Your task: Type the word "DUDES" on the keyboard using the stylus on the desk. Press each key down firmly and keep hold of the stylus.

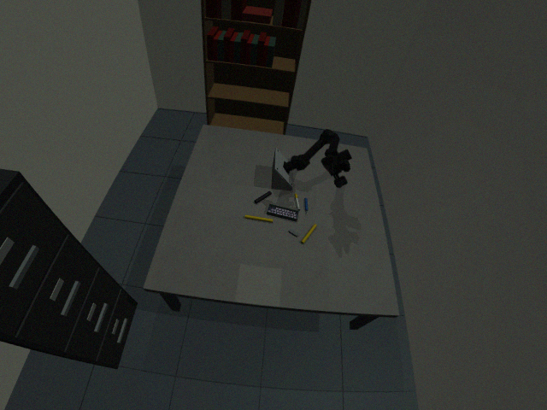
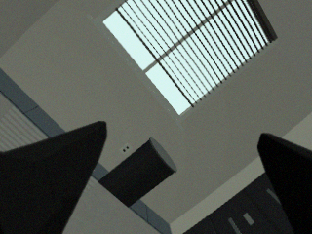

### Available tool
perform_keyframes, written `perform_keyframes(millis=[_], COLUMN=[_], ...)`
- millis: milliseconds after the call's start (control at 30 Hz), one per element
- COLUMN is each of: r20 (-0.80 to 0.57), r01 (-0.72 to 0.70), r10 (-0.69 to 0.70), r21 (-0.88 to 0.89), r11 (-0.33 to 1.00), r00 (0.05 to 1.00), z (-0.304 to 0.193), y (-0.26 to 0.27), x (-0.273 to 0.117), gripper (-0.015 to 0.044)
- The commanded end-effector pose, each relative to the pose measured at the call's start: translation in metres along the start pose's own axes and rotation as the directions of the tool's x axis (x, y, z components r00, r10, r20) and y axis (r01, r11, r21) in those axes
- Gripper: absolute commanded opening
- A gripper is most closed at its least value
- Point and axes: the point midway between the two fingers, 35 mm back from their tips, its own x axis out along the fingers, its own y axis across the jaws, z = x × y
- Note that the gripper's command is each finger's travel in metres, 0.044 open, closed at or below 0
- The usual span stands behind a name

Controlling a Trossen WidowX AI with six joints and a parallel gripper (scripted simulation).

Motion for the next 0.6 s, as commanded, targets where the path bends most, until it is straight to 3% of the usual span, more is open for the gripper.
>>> perform_keyframes(millis=[0,133,267,500,567], r20=[-0.011,-0.229,-0.475,-0.782,-0.815], r01=[-0.005,-0.102,-0.212,-0.298,-0.278], r10=[0.005,0.099,0.213,0.424,0.481], r21=[-0.001,-0.001,0.057,0.314,0.404], r11=[1.0,0.995,0.976,0.901,0.872], r00=[1.0,0.968,0.854,0.458,0.323], z=[-0.002,-0.052,-0.113,-0.216,-0.239], y=[0.001,0.016,0.033,0.065,0.073], x=[0.001,0.023,0.035,0.02,0.009], gripper=[0.0414,0.0309,0.0204,0.002,0.0])
